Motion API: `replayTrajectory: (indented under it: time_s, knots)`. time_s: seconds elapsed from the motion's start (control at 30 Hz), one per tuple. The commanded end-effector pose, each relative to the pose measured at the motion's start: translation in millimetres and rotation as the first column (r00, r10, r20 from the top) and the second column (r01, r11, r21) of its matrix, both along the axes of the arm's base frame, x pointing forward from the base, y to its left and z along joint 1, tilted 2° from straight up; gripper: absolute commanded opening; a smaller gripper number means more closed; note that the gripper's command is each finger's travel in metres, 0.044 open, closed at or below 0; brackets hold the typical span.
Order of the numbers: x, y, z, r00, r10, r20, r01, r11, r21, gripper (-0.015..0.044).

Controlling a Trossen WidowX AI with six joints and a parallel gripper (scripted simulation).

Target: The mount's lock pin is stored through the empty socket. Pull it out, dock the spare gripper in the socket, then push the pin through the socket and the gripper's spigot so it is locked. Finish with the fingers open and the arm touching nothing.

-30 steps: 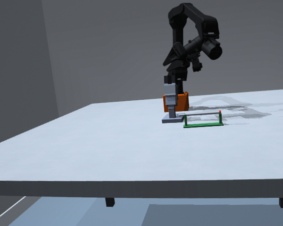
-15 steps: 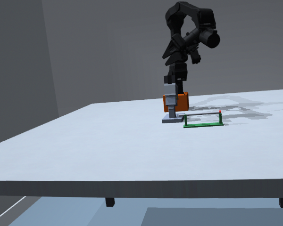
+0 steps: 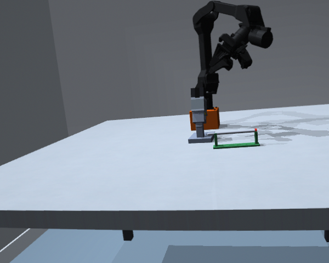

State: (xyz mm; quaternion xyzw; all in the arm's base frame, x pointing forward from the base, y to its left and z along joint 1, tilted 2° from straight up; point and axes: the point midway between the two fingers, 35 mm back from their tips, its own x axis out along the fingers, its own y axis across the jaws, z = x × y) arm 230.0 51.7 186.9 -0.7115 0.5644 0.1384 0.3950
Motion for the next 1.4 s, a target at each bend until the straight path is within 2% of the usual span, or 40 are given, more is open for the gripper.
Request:
replayTrajectory:
  time_s: [0.0,0.2,0.33,0.53,0.7,0.87,1.17,1.37]
  knots:
    - [-15.7,46.3,5.5,0.994,0.101,0.048,-0.106,0.988,0.111,0.0180]
    - [-25.8,58.1,8.7,0.988,0.141,0.063,-0.149,0.977,0.153,0.0180]
    - [-12.9,59.5,4.1,0.994,0.107,0.016,-0.109,0.979,0.174,0.0180]
    - [47.5,59.6,-18.6,0.986,0.034,-0.164,0.013,0.961,0.276,0.0180]
    - [111.7,53.4,-47.8,0.951,0.078,-0.299,0.050,0.917,0.397,0.0180]
    - [169.5,30.7,-79.1,0.924,0.153,-0.351,0.056,0.854,0.518,0.0180]
    - [170.4,35.0,-82.3,0.923,0.156,-0.352,0.055,0.851,0.522,0.0180]
    - [172.4,37.2,-112.6,0.923,0.156,-0.352,0.055,0.851,0.522,0.0180]
